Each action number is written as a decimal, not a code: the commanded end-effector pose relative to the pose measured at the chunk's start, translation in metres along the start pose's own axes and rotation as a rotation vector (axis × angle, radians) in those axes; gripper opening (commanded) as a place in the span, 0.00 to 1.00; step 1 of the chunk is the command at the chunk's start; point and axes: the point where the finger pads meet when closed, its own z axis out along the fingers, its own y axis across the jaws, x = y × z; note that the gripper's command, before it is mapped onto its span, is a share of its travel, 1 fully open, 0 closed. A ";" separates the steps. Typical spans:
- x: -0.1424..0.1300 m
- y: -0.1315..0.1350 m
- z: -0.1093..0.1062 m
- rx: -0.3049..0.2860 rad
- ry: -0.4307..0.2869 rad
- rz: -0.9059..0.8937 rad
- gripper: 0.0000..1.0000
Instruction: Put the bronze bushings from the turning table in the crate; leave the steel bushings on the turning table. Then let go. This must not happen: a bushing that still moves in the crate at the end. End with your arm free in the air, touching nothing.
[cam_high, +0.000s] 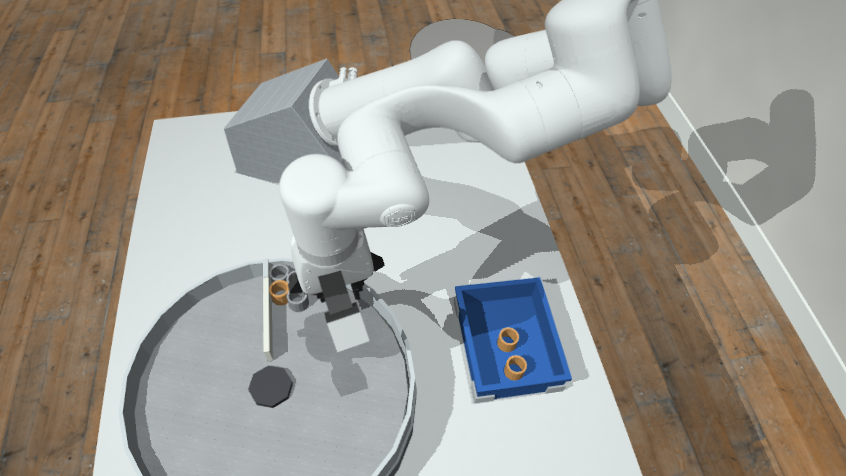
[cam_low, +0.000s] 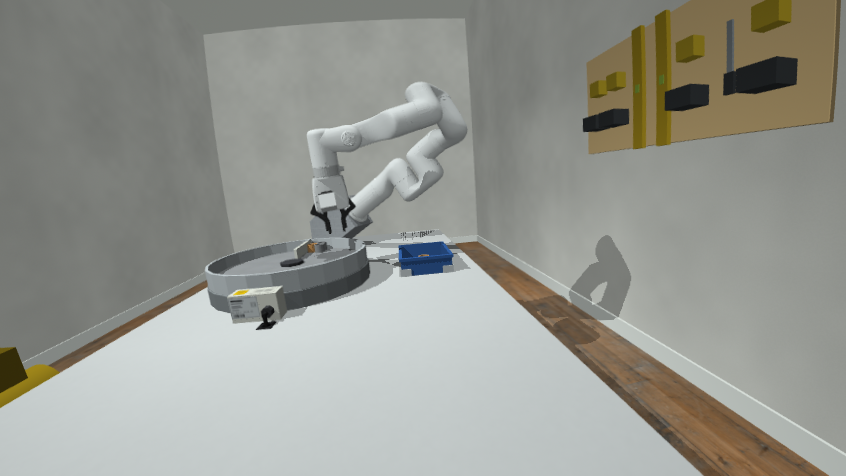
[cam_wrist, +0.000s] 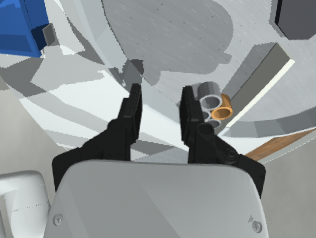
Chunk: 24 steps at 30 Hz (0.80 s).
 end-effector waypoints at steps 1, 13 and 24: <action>-0.014 0.026 0.000 -0.030 0.066 -0.098 0.40; -0.031 0.051 0.002 -0.063 0.119 -0.192 0.40; -0.037 0.059 0.002 -0.077 0.135 -0.224 0.40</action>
